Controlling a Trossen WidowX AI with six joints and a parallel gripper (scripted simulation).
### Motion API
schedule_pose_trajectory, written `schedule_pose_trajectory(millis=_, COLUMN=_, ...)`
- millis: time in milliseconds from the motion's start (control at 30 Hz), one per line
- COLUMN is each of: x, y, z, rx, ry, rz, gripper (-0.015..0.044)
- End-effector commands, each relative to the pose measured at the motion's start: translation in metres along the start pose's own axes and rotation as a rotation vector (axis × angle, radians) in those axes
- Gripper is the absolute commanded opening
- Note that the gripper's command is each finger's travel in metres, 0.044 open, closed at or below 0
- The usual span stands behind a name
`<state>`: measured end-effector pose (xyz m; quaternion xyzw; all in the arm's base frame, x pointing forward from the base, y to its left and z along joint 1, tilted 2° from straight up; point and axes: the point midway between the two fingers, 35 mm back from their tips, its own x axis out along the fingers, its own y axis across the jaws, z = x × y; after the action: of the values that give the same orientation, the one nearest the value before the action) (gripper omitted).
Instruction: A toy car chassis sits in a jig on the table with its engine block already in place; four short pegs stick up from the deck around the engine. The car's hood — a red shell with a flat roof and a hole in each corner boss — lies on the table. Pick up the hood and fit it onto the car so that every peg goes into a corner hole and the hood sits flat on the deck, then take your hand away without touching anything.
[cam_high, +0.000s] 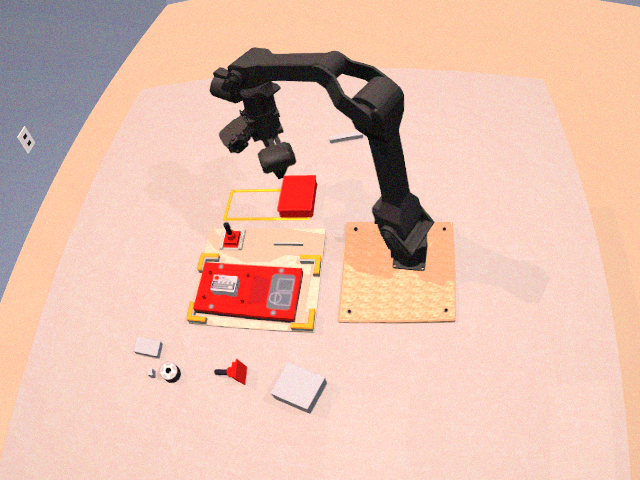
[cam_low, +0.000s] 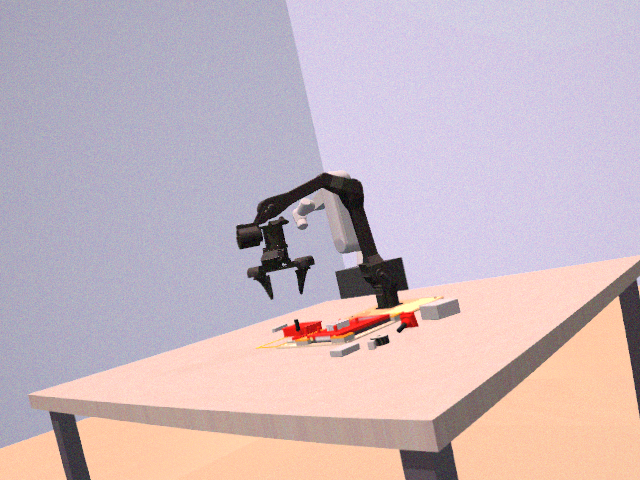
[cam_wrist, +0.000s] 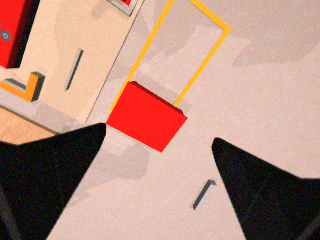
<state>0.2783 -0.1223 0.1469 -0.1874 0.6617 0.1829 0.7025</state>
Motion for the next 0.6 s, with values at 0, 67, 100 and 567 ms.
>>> schedule_pose_trajectory(millis=0, x=0.014, y=0.007, z=-0.013, rx=0.804, ry=0.005, rz=0.004, gripper=0.044)
schedule_pose_trajectory(millis=67, x=0.018, y=0.008, z=-0.015, rx=0.994, ry=0.006, rz=0.004, gripper=0.044)
schedule_pose_trajectory(millis=100, x=0.019, y=0.008, z=-0.017, rx=1.058, ry=0.007, rz=0.004, gripper=0.044)
schedule_pose_trajectory(millis=567, x=0.033, y=0.016, z=-0.028, rx=1.922, ry=0.013, rz=0.001, gripper=0.044)
